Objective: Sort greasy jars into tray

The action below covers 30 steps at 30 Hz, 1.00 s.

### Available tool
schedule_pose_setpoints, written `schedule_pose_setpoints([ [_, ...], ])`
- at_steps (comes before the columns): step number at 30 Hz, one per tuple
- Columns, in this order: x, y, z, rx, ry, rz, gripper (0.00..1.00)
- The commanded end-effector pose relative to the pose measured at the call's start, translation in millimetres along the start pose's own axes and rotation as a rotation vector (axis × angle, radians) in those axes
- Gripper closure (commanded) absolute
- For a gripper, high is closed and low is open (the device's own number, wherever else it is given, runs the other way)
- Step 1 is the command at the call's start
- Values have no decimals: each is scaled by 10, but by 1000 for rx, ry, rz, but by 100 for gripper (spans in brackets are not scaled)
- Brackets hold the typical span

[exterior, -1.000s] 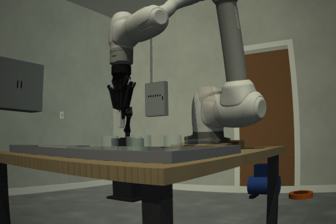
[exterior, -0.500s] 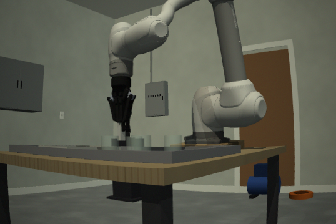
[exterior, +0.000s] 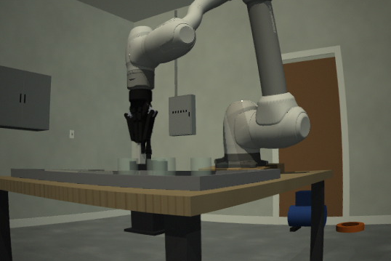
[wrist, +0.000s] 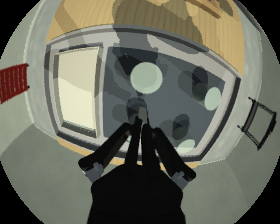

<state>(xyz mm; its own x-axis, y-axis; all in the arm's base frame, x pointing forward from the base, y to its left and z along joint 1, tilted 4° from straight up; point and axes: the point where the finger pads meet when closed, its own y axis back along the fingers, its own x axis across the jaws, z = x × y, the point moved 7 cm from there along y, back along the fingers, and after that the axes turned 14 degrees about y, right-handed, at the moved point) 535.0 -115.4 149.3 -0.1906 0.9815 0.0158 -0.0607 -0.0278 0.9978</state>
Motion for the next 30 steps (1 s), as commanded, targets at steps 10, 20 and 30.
schedule_pose_setpoints([
  [10, -4, 1, 15, 0, 0, 0, 100],
  [20, -6, 1, 25, 0, 0, 0, 100],
  [30, -9, 1, 36, 0, 0, 0, 100],
])
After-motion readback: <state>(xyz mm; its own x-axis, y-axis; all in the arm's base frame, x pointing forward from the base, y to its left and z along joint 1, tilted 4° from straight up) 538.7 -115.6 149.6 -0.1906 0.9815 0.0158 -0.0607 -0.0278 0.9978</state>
